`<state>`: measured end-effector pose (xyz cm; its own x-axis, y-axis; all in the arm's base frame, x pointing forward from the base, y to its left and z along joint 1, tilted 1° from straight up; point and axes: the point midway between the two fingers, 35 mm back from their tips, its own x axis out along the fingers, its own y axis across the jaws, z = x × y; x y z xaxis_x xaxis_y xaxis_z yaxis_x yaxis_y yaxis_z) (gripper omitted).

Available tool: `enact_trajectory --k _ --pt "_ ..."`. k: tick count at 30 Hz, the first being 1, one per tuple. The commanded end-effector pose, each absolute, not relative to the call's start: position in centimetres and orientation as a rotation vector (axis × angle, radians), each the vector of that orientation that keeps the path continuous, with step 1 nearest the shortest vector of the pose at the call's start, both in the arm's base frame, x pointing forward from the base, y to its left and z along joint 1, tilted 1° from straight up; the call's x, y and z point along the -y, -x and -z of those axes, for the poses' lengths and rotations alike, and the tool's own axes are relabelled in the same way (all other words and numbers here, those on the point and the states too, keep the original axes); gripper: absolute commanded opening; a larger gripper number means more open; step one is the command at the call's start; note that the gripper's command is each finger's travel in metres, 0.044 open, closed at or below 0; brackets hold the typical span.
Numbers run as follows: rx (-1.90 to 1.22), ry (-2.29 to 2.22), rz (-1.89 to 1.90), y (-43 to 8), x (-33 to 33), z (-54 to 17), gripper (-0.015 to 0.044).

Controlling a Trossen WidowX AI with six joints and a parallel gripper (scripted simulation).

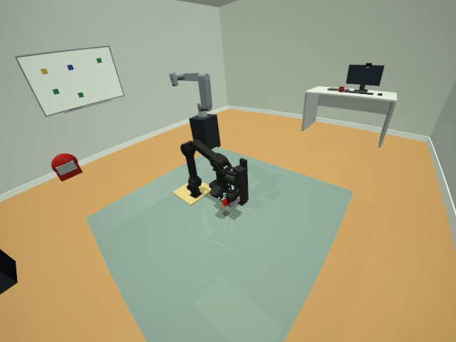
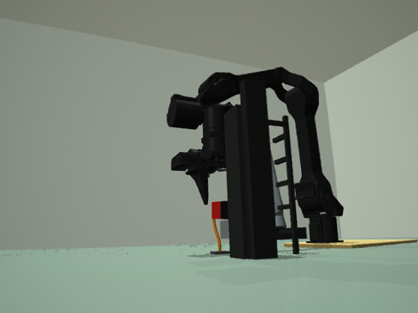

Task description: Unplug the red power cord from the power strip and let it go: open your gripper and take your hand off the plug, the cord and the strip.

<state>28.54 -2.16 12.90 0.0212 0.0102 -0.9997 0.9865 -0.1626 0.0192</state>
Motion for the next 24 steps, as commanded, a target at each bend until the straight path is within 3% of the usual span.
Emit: enact_trajectory --k 1,4,9,24 --pt "-1.116 -1.348 1.31 -28.5 2.4 -12.9 0.0367" --pt "-1.115 -1.346 1.311 -28.4 4.0 -13.2 0.044" --pt "-1.113 -1.343 1.313 -27.6 8.0 -14.0 0.044" --pt "-1.112 -1.343 1.313 -27.5 8.1 -14.0 0.044"
